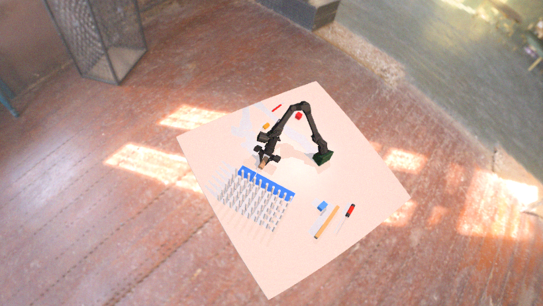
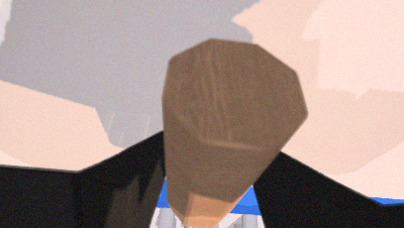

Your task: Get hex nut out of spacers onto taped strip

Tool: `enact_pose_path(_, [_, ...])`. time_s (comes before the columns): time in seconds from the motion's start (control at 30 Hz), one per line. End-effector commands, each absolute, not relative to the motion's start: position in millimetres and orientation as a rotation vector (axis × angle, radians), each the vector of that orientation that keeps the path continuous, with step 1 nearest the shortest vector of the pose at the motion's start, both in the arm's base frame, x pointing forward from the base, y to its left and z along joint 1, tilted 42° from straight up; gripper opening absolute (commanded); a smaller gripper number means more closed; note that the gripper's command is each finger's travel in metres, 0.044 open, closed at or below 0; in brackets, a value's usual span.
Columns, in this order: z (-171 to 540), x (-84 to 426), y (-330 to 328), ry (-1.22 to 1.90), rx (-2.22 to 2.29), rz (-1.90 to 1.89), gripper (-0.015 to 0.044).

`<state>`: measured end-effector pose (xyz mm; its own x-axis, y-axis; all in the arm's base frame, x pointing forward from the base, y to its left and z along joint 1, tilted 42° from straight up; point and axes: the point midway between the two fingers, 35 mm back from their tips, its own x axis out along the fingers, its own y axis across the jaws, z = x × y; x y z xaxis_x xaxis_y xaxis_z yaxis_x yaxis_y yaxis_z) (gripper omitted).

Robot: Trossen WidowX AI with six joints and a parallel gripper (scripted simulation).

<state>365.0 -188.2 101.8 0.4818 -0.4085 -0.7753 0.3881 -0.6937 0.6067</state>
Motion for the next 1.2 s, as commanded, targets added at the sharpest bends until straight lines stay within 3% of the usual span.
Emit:
enact_pose_path(0.0, [104.0,360.9,-189.6,-0.019,1.945,-1.293,0.0])
enact_pose_path(1.17, [111.7,336.1,-196.9,-0.02,1.943,-1.294,0.0])
